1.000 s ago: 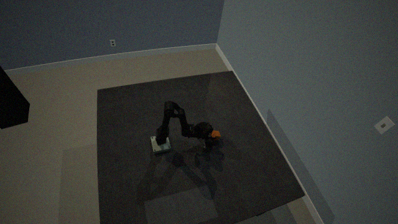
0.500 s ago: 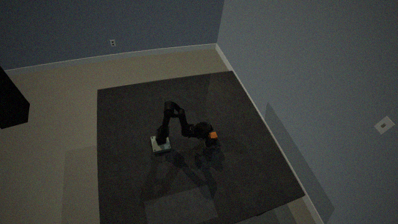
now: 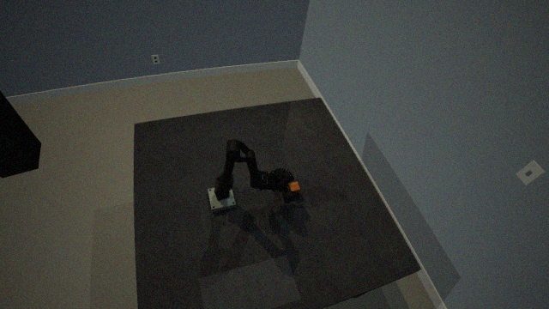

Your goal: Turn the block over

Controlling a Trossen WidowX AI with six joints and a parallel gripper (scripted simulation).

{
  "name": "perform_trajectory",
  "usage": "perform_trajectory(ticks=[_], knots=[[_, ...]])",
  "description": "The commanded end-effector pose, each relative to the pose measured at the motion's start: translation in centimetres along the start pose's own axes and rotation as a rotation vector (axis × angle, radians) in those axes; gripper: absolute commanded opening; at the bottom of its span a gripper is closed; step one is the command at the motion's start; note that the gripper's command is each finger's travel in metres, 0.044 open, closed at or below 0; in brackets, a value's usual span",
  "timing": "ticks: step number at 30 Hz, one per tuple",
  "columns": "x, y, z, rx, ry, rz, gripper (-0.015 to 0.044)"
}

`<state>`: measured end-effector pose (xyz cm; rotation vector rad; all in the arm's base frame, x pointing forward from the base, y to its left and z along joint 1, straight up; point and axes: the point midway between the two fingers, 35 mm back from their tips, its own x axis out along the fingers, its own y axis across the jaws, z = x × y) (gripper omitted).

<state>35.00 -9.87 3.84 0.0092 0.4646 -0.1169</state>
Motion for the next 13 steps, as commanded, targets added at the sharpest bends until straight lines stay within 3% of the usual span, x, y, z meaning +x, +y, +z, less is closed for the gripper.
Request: perform_trajectory(ticks=[1, 13], knots=[[0.0, 0.05, -0.08, 0.006, 0.002, 0.003, 0.044], [0.0, 0.05, -0.08, 0.006, 0.002, 0.003, 0.044]])
